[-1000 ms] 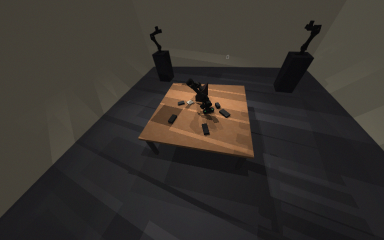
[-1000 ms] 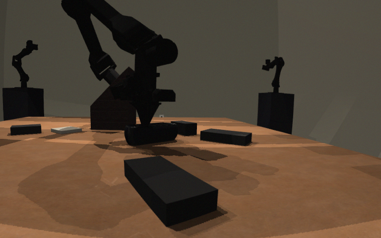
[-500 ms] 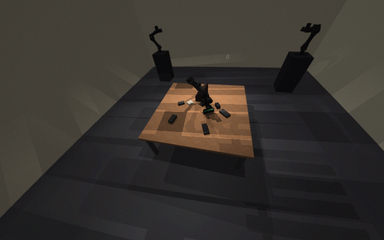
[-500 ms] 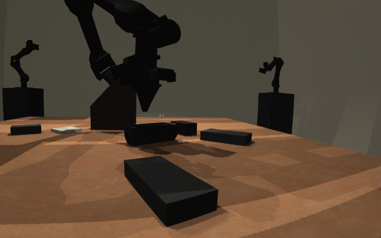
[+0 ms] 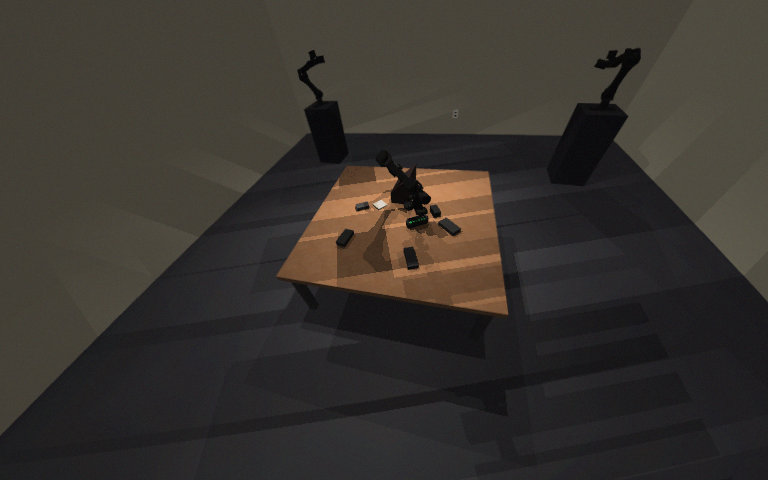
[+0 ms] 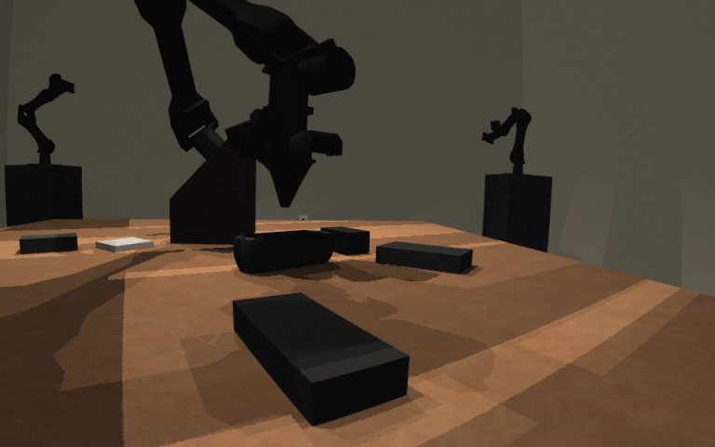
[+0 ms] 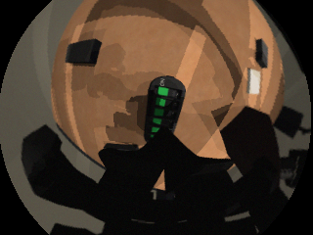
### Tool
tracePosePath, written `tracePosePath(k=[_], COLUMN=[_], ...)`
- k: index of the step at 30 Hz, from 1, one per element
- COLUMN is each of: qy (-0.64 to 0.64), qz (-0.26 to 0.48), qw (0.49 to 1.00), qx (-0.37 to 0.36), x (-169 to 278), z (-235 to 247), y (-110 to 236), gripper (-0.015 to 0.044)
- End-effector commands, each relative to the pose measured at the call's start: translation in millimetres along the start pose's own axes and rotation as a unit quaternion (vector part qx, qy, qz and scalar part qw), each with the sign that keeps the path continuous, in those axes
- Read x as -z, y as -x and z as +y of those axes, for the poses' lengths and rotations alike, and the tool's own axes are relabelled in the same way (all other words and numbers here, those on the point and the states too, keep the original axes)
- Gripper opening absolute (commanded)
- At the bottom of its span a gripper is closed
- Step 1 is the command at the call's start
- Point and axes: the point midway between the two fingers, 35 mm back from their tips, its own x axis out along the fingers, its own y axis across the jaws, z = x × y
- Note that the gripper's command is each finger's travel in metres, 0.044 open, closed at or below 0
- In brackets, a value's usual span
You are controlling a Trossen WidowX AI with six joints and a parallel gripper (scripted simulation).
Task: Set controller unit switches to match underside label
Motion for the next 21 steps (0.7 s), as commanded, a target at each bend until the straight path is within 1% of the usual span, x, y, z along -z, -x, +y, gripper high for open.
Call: tracePosePath(k=[1,11,21], qy=[0.0,0.0,0.001], qz=[0.0,0.004,0.003], qw=[1.0,1.0,0.996], qx=[0.0,-0.001,-0.088], x=[1.6,1.4,2.0], z=[-0.3,-0.9,-45.6], y=[0.3,-0.3,-26.4], gripper=[0.0,0.0,0.0])
